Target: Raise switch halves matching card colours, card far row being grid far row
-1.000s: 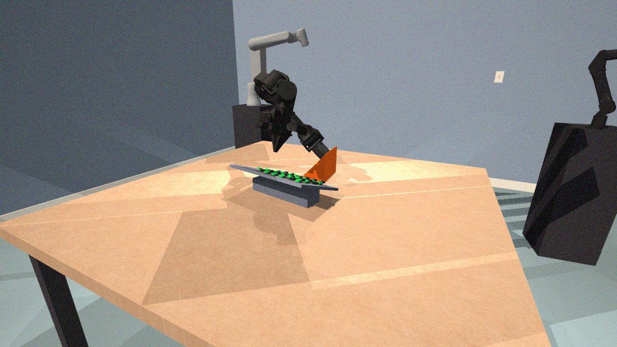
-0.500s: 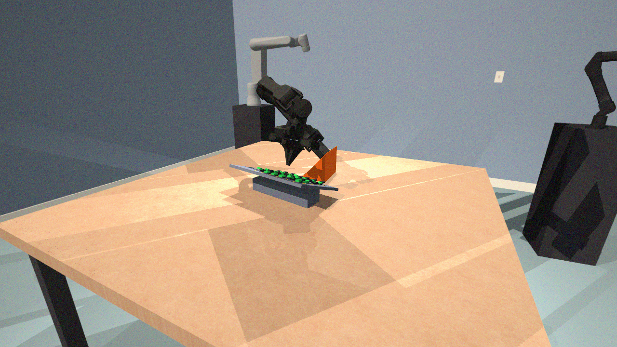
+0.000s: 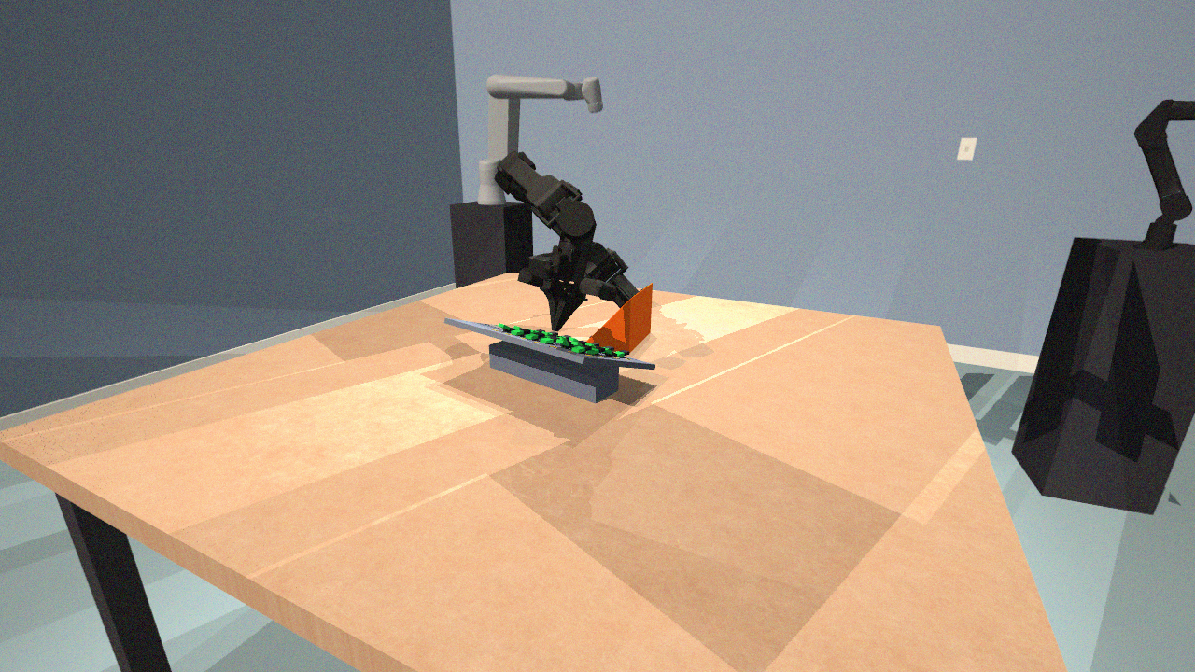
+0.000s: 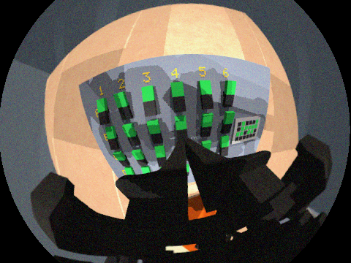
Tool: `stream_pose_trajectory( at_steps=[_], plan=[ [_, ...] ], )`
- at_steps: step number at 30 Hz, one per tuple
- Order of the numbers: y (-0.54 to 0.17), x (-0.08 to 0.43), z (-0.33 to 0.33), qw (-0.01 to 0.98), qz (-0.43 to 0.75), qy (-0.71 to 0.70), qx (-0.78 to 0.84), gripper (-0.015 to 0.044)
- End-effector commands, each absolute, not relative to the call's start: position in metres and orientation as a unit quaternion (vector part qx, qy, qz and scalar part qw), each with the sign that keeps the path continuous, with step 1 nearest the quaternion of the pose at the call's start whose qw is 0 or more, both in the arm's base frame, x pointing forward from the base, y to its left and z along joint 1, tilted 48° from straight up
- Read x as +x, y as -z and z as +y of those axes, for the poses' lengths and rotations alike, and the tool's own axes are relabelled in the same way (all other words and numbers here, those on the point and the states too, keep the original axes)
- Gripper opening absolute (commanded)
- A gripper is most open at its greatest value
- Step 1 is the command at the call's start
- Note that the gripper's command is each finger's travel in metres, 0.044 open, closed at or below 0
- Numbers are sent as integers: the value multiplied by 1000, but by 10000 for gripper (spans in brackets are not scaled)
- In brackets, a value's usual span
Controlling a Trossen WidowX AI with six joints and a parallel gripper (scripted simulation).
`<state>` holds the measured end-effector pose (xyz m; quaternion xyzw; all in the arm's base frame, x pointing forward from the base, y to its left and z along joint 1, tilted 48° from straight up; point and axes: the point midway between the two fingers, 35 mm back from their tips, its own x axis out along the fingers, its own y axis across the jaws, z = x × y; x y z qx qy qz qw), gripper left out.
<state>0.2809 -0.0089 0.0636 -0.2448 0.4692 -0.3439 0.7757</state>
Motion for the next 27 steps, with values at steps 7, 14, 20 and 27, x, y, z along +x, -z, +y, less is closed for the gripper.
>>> stream_pose_trajectory(
  at_steps=[7,14,20,27],
  plan=[
    [-60,282,-14,775,469,344,-248,0],
    [-60,282,-14,775,469,344,-248,0],
    [-60,283,-14,775,469,344,-248,0],
    [-60,283,-15,775,469,344,-248,0]
  ],
)
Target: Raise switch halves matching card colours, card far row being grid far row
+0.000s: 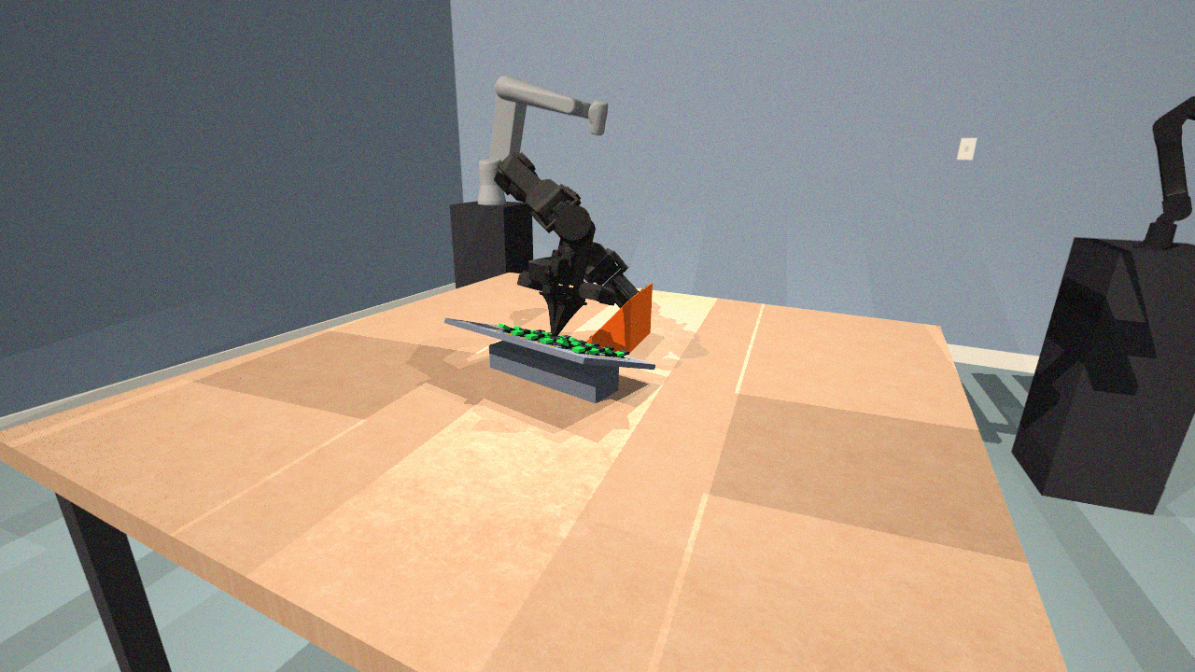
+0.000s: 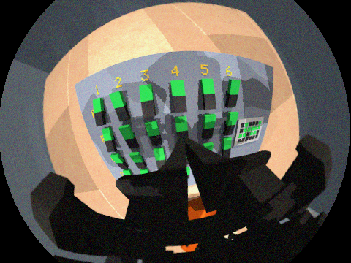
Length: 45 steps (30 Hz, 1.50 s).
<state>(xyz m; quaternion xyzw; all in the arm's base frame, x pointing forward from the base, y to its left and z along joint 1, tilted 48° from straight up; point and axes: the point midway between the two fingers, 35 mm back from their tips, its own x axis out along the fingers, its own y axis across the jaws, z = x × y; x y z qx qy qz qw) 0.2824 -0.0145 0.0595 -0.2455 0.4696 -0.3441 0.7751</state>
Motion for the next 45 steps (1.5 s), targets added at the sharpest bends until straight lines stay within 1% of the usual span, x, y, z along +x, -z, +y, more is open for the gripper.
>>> stream_pose_trajectory(
  at_steps=[1,32,39,43,45],
  plan=[
    [-60,283,-15,775,469,344,-248,0],
    [-57,284,-18,775,469,344,-248,0],
    [-92,266,30,769,480,346,-243,0],
    [-93,264,32,769,480,346,-243,0],
    [-85,249,33,769,481,345,-242,0]
  ],
)
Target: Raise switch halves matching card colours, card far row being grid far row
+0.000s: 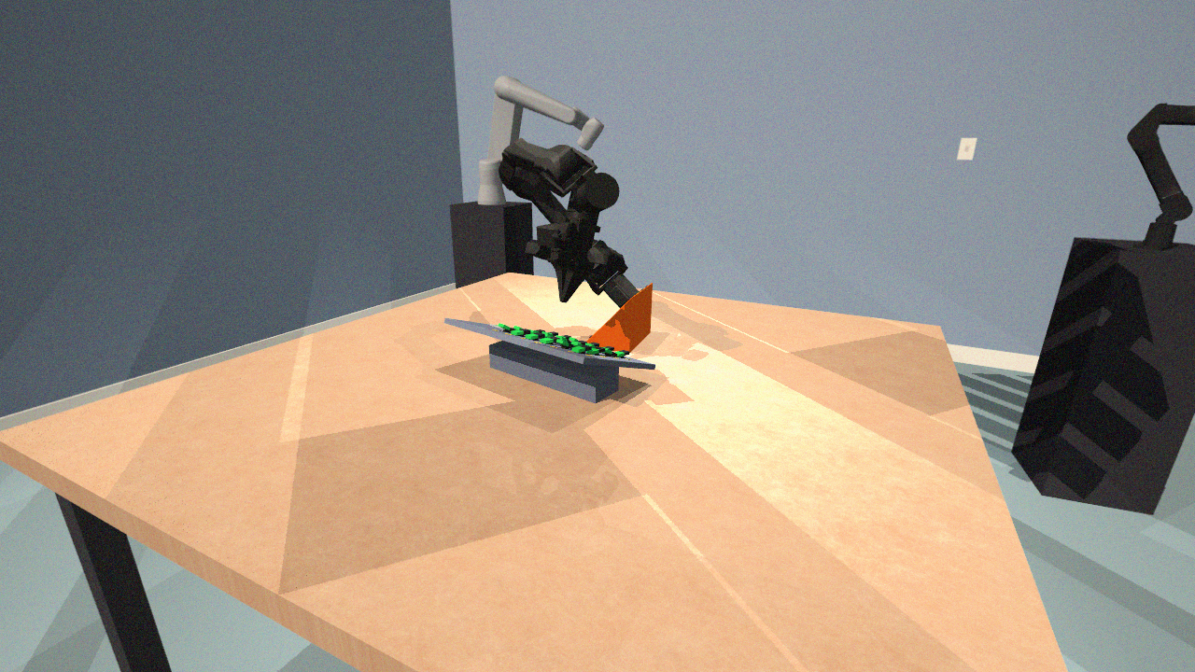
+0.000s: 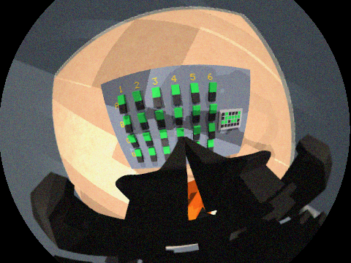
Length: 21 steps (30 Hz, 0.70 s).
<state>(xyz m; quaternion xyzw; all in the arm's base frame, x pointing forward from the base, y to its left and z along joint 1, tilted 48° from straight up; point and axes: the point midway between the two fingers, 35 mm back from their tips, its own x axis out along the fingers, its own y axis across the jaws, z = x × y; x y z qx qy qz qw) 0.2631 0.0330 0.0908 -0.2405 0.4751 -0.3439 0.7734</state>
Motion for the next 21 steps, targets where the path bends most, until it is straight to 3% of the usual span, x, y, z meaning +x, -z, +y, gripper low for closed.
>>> stream_pose_trajectory(
  at_steps=[1,5,21],
  plan=[
    [-80,237,33,769,481,345,-242,0],
    [-68,210,30,768,481,346,-243,0],
    [-42,224,-6,762,490,350,-239,0]
  ],
)
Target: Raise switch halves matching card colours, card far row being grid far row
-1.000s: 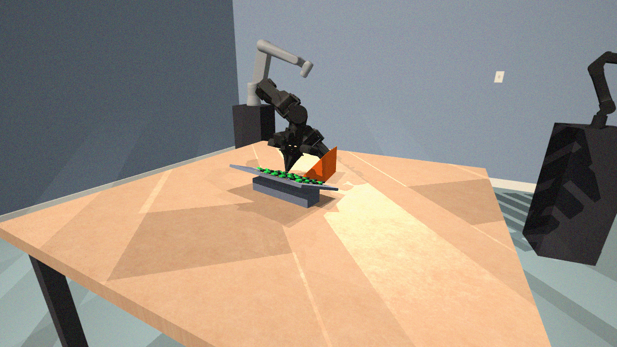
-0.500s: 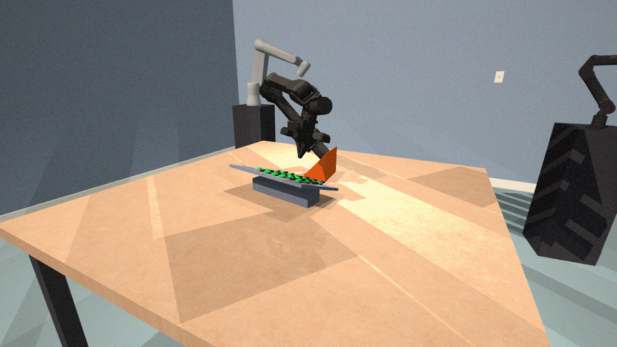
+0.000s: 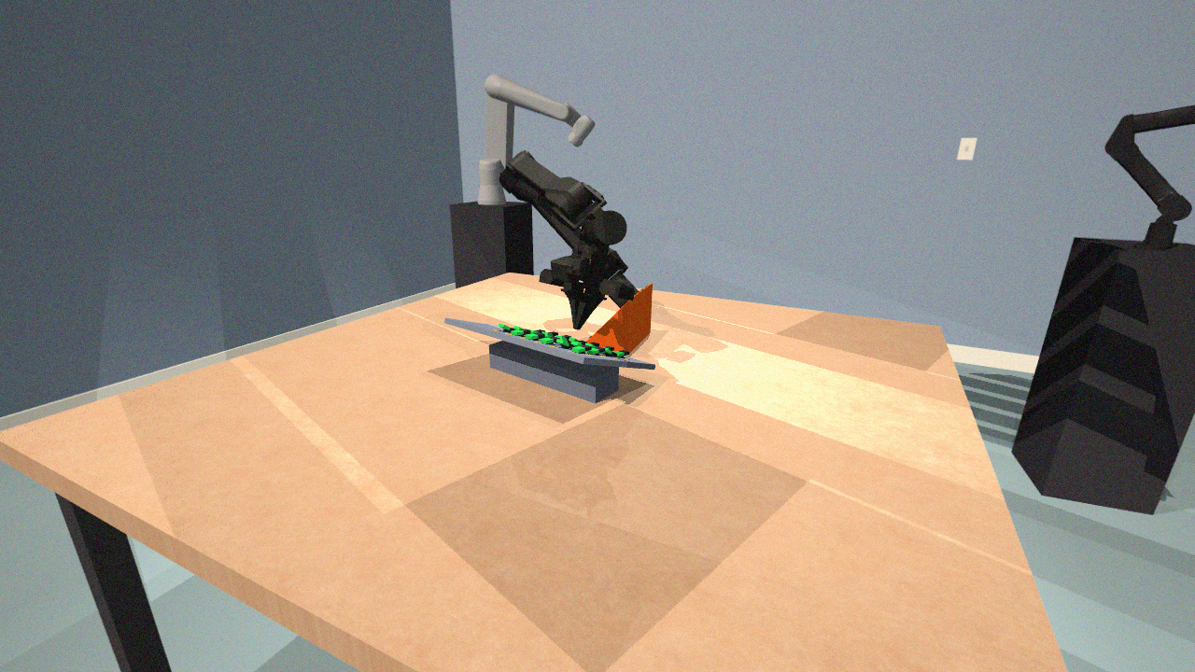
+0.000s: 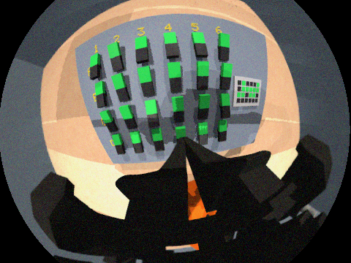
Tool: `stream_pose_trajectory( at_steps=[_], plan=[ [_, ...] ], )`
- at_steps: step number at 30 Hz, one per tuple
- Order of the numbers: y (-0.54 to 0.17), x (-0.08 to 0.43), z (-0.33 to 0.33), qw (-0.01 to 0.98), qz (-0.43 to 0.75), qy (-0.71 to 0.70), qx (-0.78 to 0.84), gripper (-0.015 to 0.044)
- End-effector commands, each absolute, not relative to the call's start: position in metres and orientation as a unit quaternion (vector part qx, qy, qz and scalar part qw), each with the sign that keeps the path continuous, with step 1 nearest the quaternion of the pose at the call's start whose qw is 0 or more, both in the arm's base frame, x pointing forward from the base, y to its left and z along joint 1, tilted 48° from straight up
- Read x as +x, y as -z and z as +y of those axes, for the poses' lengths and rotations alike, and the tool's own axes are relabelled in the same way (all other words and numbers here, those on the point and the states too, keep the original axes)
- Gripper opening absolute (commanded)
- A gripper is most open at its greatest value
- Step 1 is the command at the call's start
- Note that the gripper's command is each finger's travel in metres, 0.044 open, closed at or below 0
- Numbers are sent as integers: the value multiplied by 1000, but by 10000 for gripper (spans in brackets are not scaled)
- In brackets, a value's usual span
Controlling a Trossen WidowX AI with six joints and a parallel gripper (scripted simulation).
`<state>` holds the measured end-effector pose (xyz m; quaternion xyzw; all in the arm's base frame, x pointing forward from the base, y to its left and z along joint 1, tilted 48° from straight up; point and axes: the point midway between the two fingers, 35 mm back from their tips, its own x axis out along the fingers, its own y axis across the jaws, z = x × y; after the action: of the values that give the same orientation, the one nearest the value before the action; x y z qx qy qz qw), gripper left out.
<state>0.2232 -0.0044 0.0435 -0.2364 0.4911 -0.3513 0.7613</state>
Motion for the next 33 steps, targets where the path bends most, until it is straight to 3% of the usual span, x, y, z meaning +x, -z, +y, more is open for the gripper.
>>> stream_pose_trajectory(
  at_steps=[1,33],
  plan=[
    [-42,224,-6,762,490,350,-239,0],
    [-34,229,-17,762,490,350,-239,0]
  ],
)
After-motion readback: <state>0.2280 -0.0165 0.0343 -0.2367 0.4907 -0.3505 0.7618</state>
